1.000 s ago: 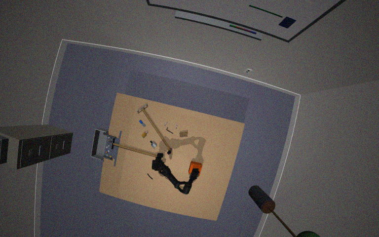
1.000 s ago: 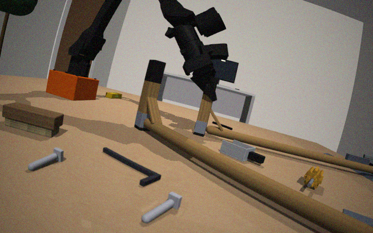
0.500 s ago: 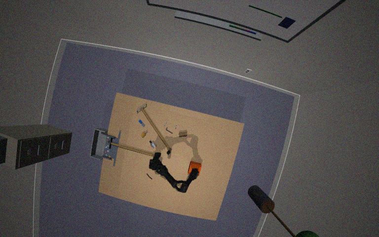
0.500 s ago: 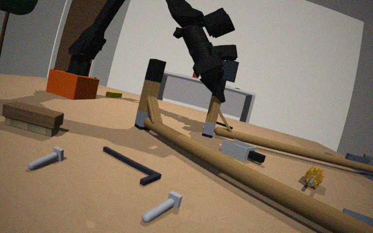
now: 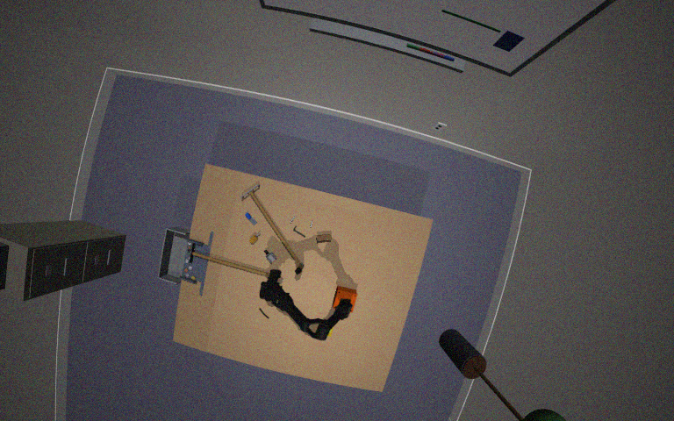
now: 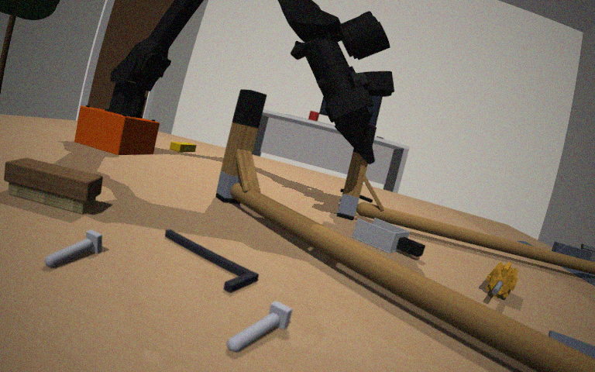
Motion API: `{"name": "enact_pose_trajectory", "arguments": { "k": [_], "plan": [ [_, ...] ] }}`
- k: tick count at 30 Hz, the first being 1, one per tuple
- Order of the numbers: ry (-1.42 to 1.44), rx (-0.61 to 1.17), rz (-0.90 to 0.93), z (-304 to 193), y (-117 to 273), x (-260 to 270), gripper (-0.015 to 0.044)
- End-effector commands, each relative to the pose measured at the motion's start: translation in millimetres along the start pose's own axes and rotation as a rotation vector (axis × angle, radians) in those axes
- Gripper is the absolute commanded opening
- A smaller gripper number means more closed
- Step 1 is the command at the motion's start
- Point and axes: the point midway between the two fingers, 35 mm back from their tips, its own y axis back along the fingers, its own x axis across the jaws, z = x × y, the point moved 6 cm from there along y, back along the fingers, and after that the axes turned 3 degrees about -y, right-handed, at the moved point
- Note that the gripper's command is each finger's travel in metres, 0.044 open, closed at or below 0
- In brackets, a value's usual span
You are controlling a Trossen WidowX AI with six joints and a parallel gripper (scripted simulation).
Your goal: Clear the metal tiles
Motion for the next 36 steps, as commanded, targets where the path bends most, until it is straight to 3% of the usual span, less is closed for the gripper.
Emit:
{"name": "enact_pose_trajectory", "arguments": {
  "k": [1, 36],
  "plan": [
    [-0.002, -0.018, -0.002, 11.0, -1.3, 0.3, 0.0000],
    [-0.002, -0.022, -0.001, 48.1, -31.7, 3.1, 0.0000]
  ]
}}
